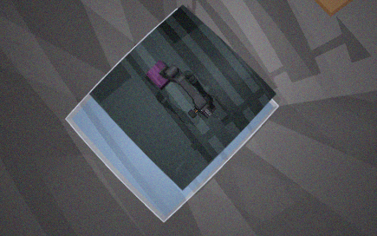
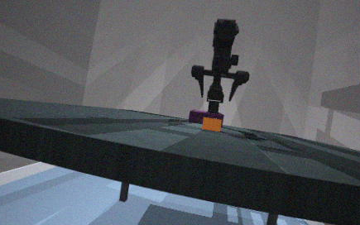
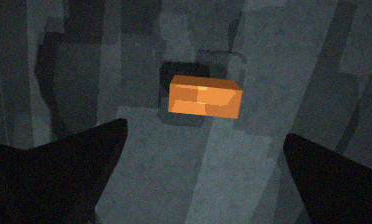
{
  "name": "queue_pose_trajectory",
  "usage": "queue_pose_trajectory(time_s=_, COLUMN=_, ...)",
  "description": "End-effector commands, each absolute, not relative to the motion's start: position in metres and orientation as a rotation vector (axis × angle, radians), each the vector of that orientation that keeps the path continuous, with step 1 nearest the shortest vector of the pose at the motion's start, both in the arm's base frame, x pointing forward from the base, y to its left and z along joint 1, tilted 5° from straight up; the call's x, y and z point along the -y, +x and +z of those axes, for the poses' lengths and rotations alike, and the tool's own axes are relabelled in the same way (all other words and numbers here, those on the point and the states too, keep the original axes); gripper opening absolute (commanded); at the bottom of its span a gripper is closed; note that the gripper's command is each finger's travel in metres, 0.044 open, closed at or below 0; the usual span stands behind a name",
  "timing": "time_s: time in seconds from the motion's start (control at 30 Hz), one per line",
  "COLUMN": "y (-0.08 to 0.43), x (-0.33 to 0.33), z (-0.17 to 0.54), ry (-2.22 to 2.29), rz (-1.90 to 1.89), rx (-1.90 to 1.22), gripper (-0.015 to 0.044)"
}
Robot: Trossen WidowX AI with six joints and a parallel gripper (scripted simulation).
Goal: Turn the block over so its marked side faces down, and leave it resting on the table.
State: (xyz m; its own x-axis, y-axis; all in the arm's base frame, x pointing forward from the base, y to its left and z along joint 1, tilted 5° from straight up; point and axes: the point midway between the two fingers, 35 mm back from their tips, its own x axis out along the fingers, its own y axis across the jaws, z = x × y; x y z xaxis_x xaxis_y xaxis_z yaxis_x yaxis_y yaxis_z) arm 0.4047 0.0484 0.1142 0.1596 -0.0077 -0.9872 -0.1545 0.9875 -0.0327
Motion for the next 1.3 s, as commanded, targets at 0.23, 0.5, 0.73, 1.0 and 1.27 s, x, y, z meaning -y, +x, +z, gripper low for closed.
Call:
queue_pose_trajectory(time_s=0.23, y=0.409, x=-0.047, z=0.081, ry=-0.140, rz=0.093, rx=-1.452, gripper=0.0440)
queue_pose_trajectory(time_s=0.5, y=0.410, x=-0.047, z=0.071, ry=-0.140, rz=0.093, rx=-1.452, gripper=0.0440)
queue_pose_trajectory(time_s=0.73, y=0.410, x=-0.047, z=0.065, ry=-0.140, rz=0.093, rx=-1.452, gripper=0.0440)
queue_pose_trajectory(time_s=1.0, y=0.412, x=-0.046, z=0.052, ry=-0.140, rz=0.093, rx=-1.452, gripper=0.0440)
queue_pose_trajectory(time_s=1.27, y=0.413, x=-0.046, z=0.039, ry=-0.140, rz=0.092, rx=-1.452, gripper=0.0440)
